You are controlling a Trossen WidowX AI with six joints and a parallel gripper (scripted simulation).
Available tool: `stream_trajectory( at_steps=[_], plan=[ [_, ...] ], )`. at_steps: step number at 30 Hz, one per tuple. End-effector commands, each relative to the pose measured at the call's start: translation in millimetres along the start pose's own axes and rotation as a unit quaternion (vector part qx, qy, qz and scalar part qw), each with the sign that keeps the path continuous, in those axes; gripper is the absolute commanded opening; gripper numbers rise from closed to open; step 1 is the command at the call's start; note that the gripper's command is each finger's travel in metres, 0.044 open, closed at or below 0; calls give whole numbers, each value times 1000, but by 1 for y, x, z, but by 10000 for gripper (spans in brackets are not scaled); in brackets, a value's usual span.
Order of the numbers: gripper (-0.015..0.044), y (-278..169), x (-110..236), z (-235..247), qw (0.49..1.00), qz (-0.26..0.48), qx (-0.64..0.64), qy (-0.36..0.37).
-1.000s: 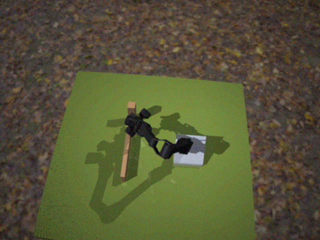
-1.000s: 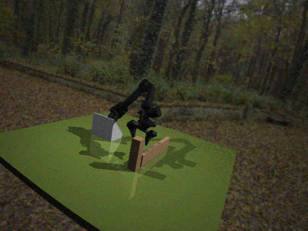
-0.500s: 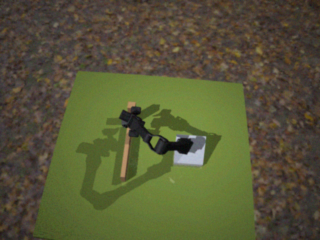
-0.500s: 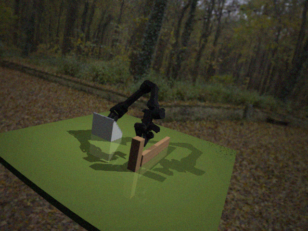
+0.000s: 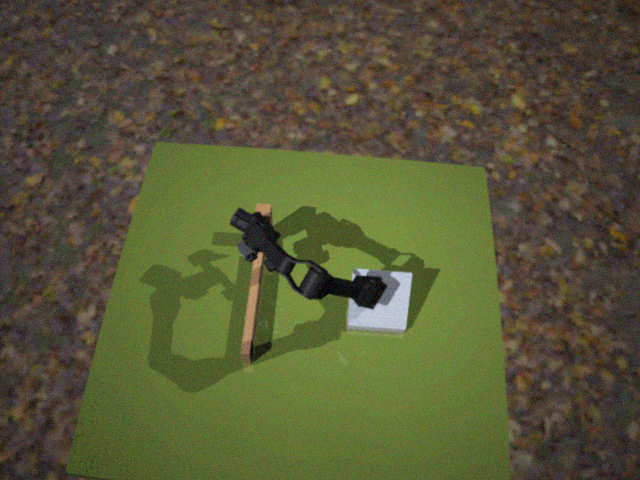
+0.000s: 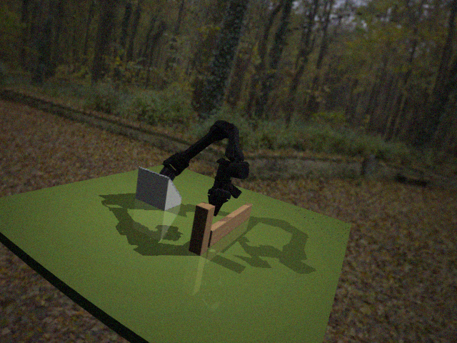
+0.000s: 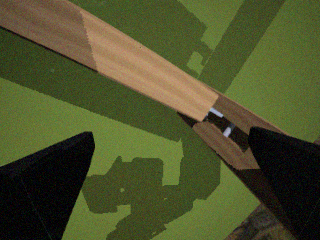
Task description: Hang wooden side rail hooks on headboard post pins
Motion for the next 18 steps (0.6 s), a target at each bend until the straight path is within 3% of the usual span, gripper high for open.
stream_trajectory(
  at_steps=[1, 10, 18],
  plan=[
    [440, 11, 23, -22, 935, -102, 328, 87],
    [440, 14, 31, -27, 866, -153, 468, 91],
    [440, 14, 31, -28, 865, -153, 470, 90]
  ],
)
Point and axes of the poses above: the point midway between the two fingers, 35 mm back from their tips, its own x axis back along the fingers, its own z axis across the jaws, y = z × x, the point moved 6 cm from there along x, back along the fingers, and after that the axes turned 9 degrees about x, right-handed, at the moved point
